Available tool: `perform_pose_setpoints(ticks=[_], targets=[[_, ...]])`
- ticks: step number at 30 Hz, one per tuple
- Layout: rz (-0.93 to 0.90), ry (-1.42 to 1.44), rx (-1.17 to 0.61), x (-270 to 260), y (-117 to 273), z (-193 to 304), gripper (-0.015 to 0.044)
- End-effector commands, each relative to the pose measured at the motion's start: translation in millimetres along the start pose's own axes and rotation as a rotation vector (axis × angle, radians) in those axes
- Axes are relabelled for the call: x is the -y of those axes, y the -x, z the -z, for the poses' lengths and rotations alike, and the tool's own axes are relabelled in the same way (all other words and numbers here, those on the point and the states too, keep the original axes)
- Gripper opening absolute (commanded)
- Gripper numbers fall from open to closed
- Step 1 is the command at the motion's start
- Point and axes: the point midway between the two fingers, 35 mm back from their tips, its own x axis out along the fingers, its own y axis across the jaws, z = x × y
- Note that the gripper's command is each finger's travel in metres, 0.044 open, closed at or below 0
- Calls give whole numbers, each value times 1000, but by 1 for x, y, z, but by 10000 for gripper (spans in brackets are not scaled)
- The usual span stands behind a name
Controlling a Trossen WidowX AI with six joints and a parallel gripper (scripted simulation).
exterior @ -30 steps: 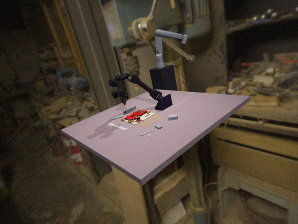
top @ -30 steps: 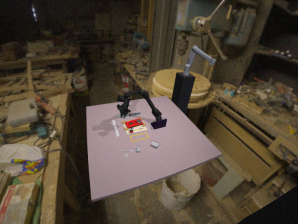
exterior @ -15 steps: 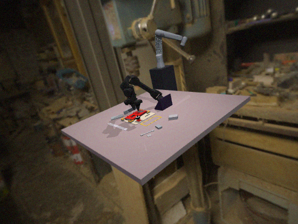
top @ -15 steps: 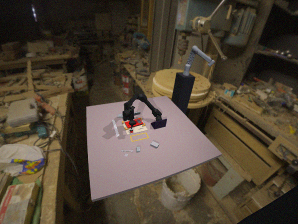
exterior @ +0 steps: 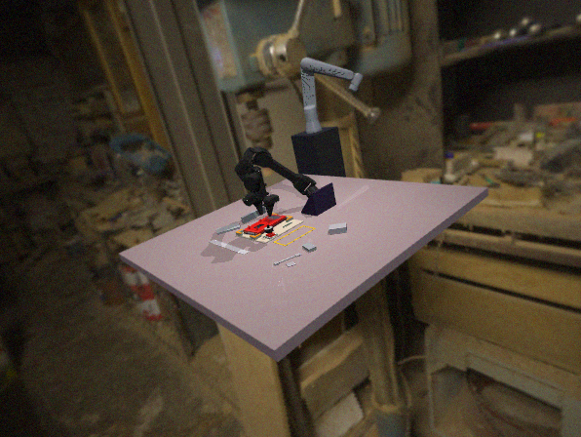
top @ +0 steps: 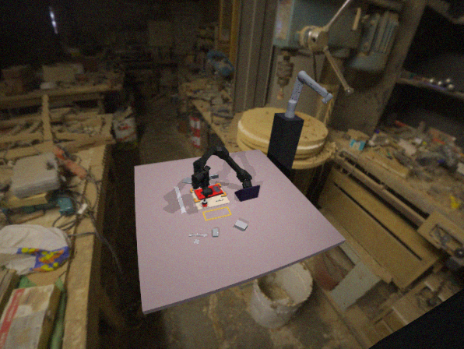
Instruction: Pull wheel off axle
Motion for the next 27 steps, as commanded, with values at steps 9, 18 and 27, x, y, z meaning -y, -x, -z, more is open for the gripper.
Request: perform_pose_setpoints(ticks=[9, 18, 27], targets=[[4, 8, 2, 1, -41, -2, 300], [8, 7, 2, 4, -72, -1, 300], [5, -2, -5, 4, -69, -1, 175]])
